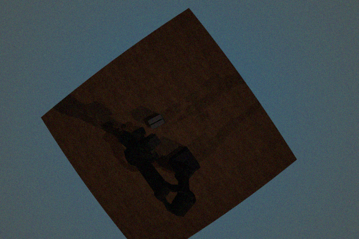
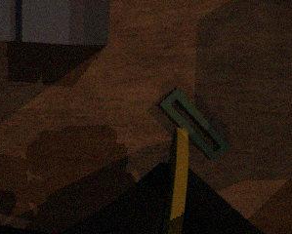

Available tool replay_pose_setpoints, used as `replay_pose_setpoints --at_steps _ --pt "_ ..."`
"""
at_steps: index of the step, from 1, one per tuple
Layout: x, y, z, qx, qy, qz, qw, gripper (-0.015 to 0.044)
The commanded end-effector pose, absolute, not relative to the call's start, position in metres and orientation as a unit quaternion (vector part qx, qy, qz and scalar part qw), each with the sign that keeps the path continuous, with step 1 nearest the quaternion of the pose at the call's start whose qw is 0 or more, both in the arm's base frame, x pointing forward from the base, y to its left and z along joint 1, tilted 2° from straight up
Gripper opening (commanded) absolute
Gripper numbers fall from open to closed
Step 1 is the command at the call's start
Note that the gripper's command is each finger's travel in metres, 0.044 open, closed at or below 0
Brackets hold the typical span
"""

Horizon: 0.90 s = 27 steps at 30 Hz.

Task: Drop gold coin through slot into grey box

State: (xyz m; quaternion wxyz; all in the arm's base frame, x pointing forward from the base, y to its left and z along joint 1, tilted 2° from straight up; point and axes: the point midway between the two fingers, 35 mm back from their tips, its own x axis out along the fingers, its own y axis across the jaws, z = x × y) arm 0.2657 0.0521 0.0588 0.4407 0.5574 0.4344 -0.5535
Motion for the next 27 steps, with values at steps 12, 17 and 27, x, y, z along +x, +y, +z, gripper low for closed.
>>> replay_pose_setpoints --at_steps 12,17,27 --pt "0.289 0.026 0.059 0.554 0.437 -0.554 0.442 0.0000" --pt "0.296 0.016 0.059 0.554 0.436 -0.553 0.444 0.0000" --pt "0.308 -0.004 0.060 0.552 0.439 -0.551 0.447 0.0000"
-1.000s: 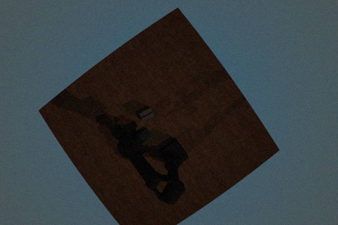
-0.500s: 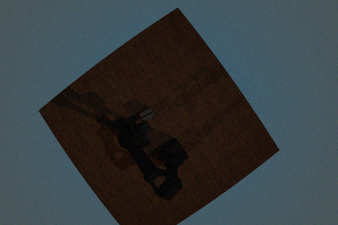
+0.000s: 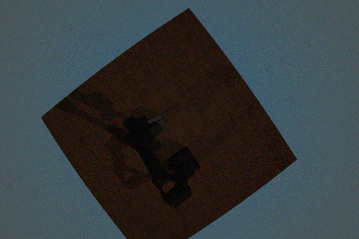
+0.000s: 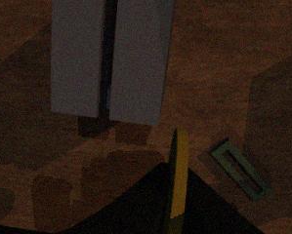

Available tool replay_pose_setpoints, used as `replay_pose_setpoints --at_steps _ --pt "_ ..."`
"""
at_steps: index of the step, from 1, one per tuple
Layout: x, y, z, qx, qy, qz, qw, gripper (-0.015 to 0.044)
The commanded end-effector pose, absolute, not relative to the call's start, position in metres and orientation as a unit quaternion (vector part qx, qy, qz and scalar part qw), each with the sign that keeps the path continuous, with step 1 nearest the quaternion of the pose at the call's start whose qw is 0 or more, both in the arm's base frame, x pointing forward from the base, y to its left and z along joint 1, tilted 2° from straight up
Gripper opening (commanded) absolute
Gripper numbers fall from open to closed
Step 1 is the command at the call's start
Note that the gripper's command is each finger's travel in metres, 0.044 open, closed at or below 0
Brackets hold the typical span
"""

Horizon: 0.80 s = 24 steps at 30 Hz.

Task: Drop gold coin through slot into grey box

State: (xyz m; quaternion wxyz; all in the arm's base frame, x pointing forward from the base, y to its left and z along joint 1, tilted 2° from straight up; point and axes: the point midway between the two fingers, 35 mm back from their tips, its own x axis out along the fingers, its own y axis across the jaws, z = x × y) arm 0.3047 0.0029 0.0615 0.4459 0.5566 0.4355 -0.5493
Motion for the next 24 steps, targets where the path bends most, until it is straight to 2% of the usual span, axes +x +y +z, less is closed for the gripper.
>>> replay_pose_setpoints --at_steps 1,24 --pt "0.309 -0.006 0.060 0.552 0.438 -0.551 0.447 0.0000" --pt "0.332 -0.055 0.058 0.553 0.434 -0.555 0.444 0.0000"
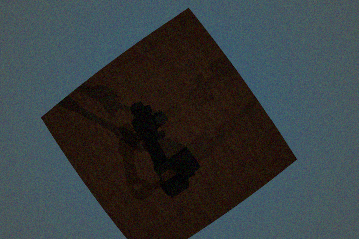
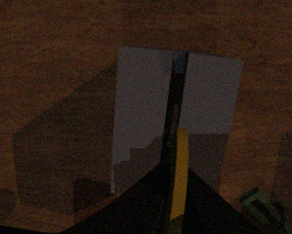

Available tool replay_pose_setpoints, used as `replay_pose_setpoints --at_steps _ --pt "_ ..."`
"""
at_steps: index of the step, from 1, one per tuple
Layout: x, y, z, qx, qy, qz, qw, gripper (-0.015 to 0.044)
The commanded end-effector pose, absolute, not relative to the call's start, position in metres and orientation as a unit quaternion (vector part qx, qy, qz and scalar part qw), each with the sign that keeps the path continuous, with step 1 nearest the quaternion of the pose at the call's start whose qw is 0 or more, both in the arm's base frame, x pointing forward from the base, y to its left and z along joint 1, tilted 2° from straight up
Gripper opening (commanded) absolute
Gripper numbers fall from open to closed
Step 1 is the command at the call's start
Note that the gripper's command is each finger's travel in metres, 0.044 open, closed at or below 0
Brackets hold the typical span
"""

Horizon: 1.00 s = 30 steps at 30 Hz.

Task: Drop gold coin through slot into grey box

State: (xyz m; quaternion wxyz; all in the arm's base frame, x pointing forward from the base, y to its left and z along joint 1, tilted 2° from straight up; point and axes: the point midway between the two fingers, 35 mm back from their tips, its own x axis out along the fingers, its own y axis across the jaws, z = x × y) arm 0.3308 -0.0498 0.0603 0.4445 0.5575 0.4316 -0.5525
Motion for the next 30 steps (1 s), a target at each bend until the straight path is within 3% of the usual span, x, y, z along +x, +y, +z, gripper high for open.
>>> replay_pose_setpoints --at_steps 1,30 --pt "0.3315 -0.0536 0.0585 0.554 0.434 -0.555 0.444 0.0004" --pt "0.3315 -0.0547 0.0588 0.557 0.432 -0.551 0.446 0.0000"
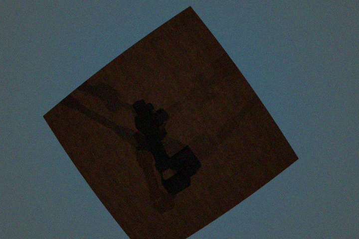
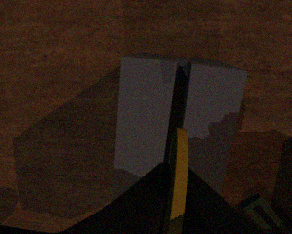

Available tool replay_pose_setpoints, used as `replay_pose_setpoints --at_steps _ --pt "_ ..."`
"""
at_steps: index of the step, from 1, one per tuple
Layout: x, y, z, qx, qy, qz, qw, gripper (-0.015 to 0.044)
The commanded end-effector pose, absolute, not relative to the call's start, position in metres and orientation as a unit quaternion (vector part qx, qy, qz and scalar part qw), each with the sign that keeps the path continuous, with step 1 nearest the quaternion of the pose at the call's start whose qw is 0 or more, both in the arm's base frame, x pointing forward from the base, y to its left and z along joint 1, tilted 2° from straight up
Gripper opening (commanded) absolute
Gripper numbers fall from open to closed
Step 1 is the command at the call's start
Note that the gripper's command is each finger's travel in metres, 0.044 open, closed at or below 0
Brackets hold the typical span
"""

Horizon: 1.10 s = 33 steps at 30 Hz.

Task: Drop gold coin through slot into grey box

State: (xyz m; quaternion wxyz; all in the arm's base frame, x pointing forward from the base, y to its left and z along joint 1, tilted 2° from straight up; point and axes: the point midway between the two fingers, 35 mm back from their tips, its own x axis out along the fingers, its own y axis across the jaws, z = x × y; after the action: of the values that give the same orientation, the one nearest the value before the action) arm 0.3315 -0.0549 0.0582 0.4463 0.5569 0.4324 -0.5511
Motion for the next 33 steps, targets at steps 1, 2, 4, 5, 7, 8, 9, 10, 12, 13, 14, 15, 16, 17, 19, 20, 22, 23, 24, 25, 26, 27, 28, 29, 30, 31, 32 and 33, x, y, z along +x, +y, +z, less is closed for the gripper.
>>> replay_pose_setpoints --at_steps 1,2,4,5,7,8,9,10,12,13,14,15,16,17,19,20,22,23,24,25,26,27,28,29,30,31,32,33 --pt "0.332 -0.055 0.059 0.557 0.432 -0.551 0.446 0.0000" --pt "0.332 -0.055 0.059 0.557 0.432 -0.551 0.446 0.0000" --pt "0.332 -0.055 0.059 0.557 0.432 -0.551 0.446 0.0000" --pt "0.331 -0.055 0.058 0.557 0.432 -0.551 0.446 0.0000" --pt "0.331 -0.055 0.057 0.557 0.432 -0.551 0.446 0.0000" --pt "0.331 -0.055 0.056 0.557 0.432 -0.551 0.446 0.0000" --pt "0.331 -0.055 0.055 0.557 0.432 -0.551 0.446 0.0000" --pt "0.331 -0.055 0.055 0.557 0.432 -0.551 0.446 0.0000" --pt "0.331 -0.055 0.054 0.557 0.432 -0.551 0.446 0.0000" --pt "0.331 -0.055 0.054 0.557 0.432 -0.551 0.446 0.0000" --pt "0.331 -0.055 0.054 0.557 0.432 -0.551 0.446 0.0000" --pt "0.331 -0.055 0.053 0.557 0.432 -0.551 0.446 0.0000" --pt "0.331 -0.055 0.053 0.557 0.432 -0.551 0.447 0.0000" --pt "0.331 -0.055 0.052 0.557 0.432 -0.551 0.447 0.0000" --pt "0.331 -0.055 0.052 0.557 0.433 -0.551 0.447 0.0000" --pt "0.331 -0.055 0.051 0.556 0.433 -0.550 0.447 0.0000" --pt "0.331 -0.055 0.051 0.556 0.433 -0.550 0.448 0.0000" --pt "0.332 -0.055 0.050 0.556 0.433 -0.550 0.448 0.0000" --pt "0.332 -0.055 0.050 0.556 0.433 -0.550 0.448 0.0000" --pt "0.332 -0.055 0.050 0.556 0.434 -0.550 0.448 0.0000" --pt "0.332 -0.055 0.049 0.556 0.434 -0.550 0.448 0.0000" --pt "0.331 -0.055 0.049 0.556 0.434 -0.550 0.448 0.0000" --pt "0.331 -0.055 0.048 0.556 0.434 -0.550 0.448 0.0000" --pt "0.331 -0.055 0.048 0.556 0.434 -0.550 0.448 0.0000" --pt "0.331 -0.055 0.048 0.556 0.434 -0.550 0.448 0.0000" --pt "0.331 -0.055 0.047 0.556 0.434 -0.550 0.448 0.0000" --pt "0.331 -0.055 0.047 0.556 0.434 -0.550 0.448 0.0000" --pt "0.331 -0.055 0.047 0.556 0.434 -0.550 0.448 0.0000"
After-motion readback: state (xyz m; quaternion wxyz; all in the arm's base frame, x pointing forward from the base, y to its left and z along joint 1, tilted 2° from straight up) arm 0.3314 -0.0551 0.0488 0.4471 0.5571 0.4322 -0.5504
